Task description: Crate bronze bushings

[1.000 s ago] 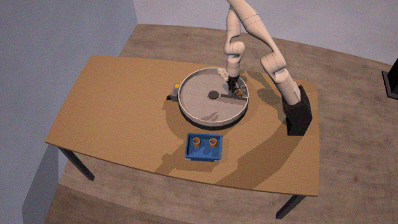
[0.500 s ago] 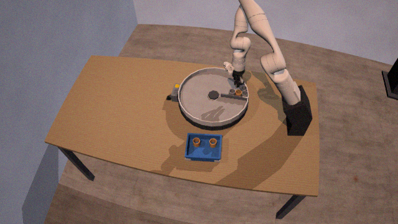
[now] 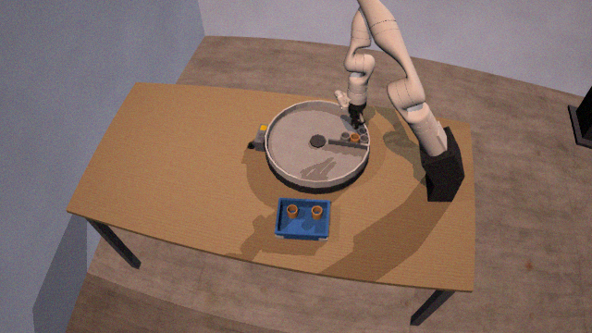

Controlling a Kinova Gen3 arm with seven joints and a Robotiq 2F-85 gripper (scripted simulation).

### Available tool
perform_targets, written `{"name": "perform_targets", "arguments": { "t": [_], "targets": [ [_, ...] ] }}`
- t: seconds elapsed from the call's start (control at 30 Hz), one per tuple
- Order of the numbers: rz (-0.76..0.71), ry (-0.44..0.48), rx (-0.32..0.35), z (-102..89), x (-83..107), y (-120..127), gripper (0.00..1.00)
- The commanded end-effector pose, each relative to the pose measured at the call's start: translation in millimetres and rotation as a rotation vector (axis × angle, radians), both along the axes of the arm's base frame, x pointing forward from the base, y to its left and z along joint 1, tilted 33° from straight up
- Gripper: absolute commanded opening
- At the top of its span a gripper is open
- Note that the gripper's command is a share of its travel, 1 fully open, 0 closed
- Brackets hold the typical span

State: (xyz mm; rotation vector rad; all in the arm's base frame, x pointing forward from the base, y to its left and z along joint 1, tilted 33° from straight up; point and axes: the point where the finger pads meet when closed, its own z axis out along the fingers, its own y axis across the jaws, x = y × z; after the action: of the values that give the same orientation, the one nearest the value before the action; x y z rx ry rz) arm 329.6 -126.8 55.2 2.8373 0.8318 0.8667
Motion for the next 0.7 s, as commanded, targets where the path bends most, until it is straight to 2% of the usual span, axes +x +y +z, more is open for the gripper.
{"name": "perform_targets", "arguments": {
  "t": [0.0, 0.23, 0.4, 0.67],
  "targets": [
    [-0.003, 0.000, -0.001, 0.2, -0.6, -1, 0.18],
    [-0.003, 0.000, -0.001, 0.2, -0.6, -1, 0.18],
    [-0.003, 0.000, -0.001, -12.1, 7.3, 0, 0.18],
    [-0.003, 0.000, -0.001, -12.1, 7.3, 0, 0.18]
  ]
}}
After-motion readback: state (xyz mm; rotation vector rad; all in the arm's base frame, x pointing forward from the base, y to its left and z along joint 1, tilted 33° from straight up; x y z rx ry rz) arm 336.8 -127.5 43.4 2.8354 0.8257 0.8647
